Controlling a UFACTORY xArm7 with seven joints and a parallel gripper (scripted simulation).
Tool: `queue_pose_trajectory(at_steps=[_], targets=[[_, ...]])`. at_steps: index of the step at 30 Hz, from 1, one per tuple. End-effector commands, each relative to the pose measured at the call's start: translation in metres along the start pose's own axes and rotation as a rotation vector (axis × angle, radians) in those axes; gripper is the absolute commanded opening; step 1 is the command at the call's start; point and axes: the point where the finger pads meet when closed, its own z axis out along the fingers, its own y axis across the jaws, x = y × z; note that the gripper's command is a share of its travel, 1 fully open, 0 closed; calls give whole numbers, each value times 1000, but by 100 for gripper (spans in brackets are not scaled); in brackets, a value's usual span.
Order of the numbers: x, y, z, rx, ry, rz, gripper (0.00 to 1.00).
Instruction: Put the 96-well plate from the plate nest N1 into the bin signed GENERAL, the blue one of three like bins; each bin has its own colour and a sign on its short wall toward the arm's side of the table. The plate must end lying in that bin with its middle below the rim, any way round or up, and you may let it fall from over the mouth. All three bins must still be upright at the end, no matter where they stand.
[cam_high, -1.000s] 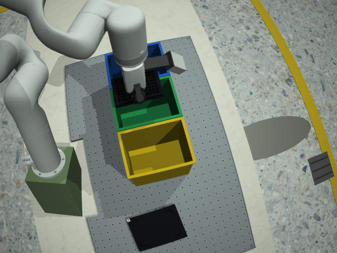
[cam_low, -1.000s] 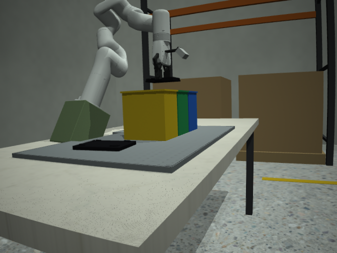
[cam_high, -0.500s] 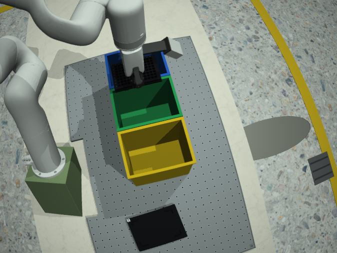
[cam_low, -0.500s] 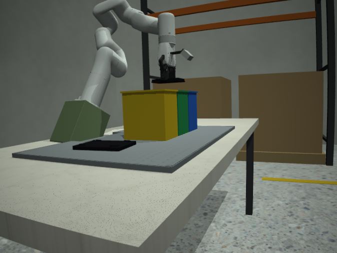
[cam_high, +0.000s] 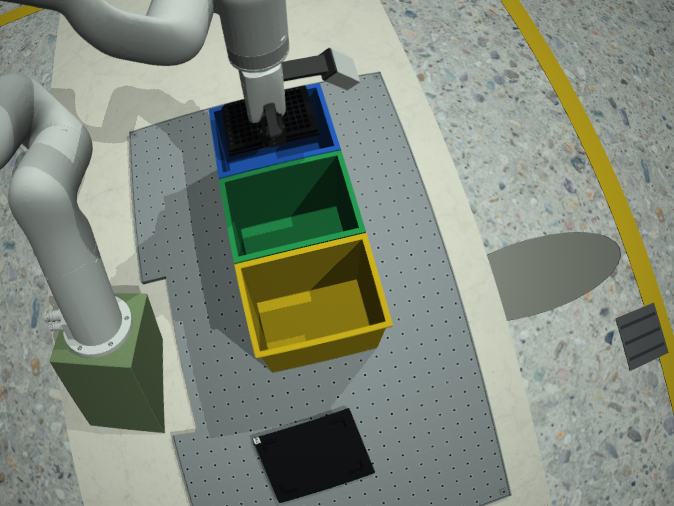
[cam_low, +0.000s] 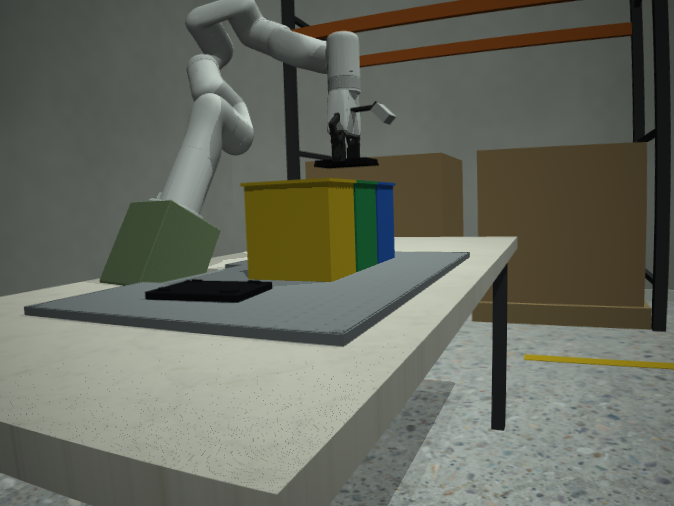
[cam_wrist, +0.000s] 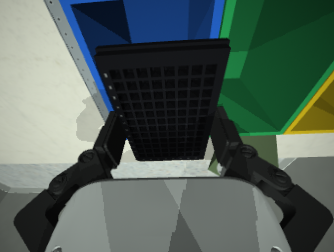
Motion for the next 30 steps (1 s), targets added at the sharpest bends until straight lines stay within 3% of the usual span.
queue_pose_trajectory(at_steps=[1, 5, 30], targets=[[3, -9, -1, 0, 4, 1, 0], [4, -18, -1, 0, 4, 1, 0], [4, -17, -1, 0, 4, 1, 0]])
